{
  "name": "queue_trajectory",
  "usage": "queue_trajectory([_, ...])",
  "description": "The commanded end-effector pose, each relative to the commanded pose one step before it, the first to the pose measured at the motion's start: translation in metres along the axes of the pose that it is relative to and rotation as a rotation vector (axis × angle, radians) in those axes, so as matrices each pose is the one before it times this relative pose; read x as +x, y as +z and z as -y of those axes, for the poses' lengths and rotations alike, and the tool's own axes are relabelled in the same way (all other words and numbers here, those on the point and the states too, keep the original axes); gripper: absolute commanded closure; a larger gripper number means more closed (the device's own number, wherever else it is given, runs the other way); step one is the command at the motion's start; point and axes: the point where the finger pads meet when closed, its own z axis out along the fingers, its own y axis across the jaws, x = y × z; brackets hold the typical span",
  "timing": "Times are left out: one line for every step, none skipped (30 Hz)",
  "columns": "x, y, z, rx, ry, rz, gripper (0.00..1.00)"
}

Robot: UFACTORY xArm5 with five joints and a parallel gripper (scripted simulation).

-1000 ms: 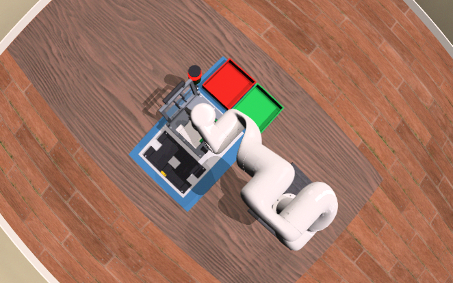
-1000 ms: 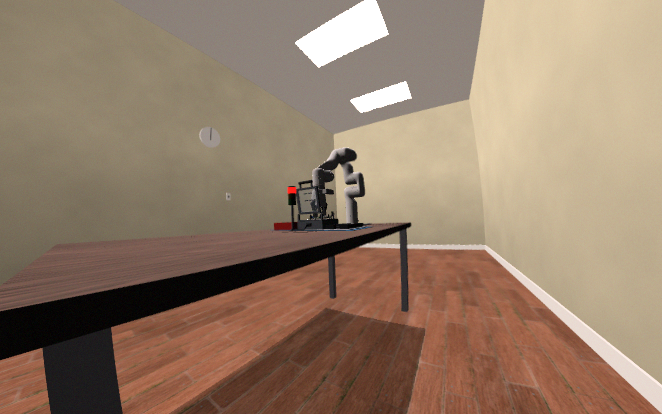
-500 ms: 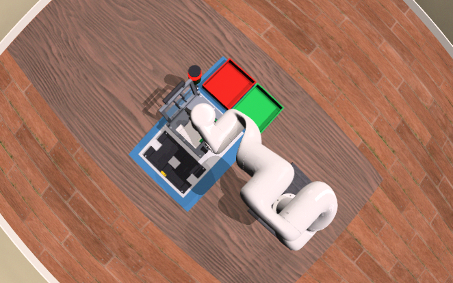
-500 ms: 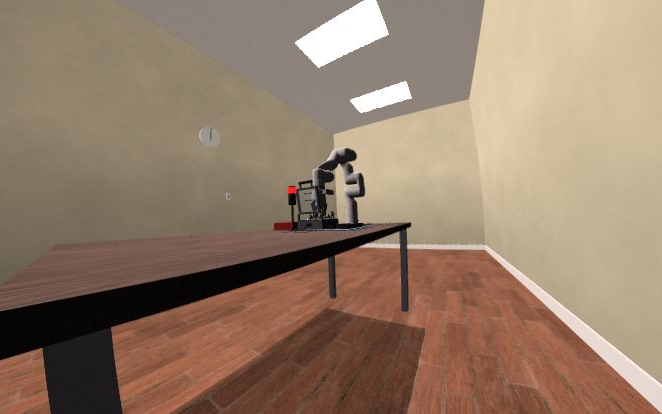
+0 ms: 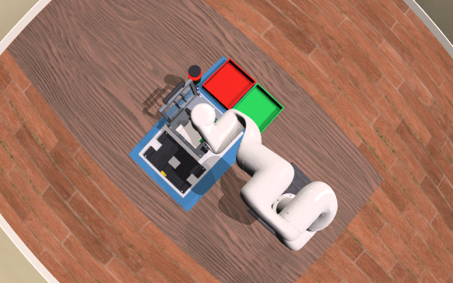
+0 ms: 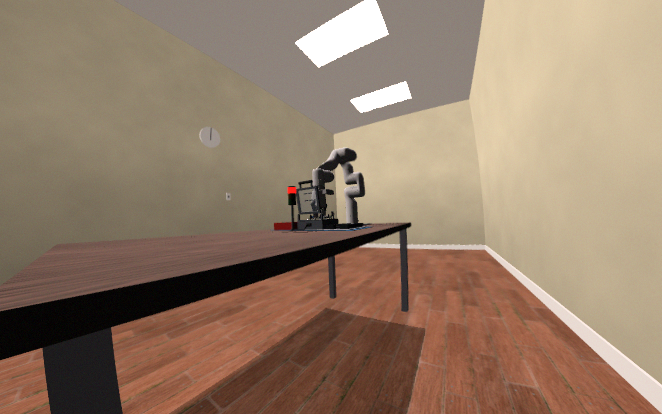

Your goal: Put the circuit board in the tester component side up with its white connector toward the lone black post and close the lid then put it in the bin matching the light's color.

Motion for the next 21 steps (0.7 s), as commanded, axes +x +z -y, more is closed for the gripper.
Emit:
queue_trajectory([-0.00001,-0.00148,-0.00134,-0.00404,0.00001,0.0,0.11])
queue_trajectory([0.0,0.0,0.0,0.0,0.0,0.0,0.11])
queue_trajectory([0.0,0.0,0.0,0.0,0.0,0.0,0.15])
queue_trajectory([0.0,0.0,0.0,0.0,0.0,0.0,0.15])
queue_trajectory([0.0,0.0,0.0,0.0,0.0,0.0,0.15])
queue_trajectory([0.0,0.0,0.0,0.0,0.0,0.0,0.15])
queue_trajectory([0.0,0.0,0.0,0.0,0.0,0.0,0.15])
queue_trajectory([0.0,0.0,0.0,0.0,0.0,0.0,0.15])
queue_trajectory([0.0,0.0,0.0,0.0,0.0,0.0,0.15])
queue_trajectory([0.0,0.0,0.0,0.0,0.0,0.0,0.15])
queue_trajectory([0.0,0.0,0.0,0.0,0.0,0.0,0.15])
queue_trajectory([0.0,0.0,0.0,0.0,0.0,0.0,0.15])
queue_trajectory([0.0,0.0,0.0,0.0,0.0,0.0,0.15])
queue_trajectory([0.0,0.0,0.0,0.0,0.0,0.0,0.15])
queue_trajectory([0.0,0.0,0.0,0.0,0.0,0.0,0.15])
queue_trajectory([0.0,0.0,0.0,0.0,0.0,0.0,0.15])
queue_trajectory([0.0,0.0,0.0,0.0,0.0,0.0,0.18])
queue_trajectory([0.0,0.0,0.0,0.0,0.0,0.0,0.18])
queue_trajectory([0.0,0.0,0.0,0.0,0.0,0.0,0.18])
queue_trajectory([0.0,0.0,0.0,0.0,0.0,0.0,0.18])
queue_trajectory([0.0,0.0,0.0,0.0,0.0,0.0,0.18])
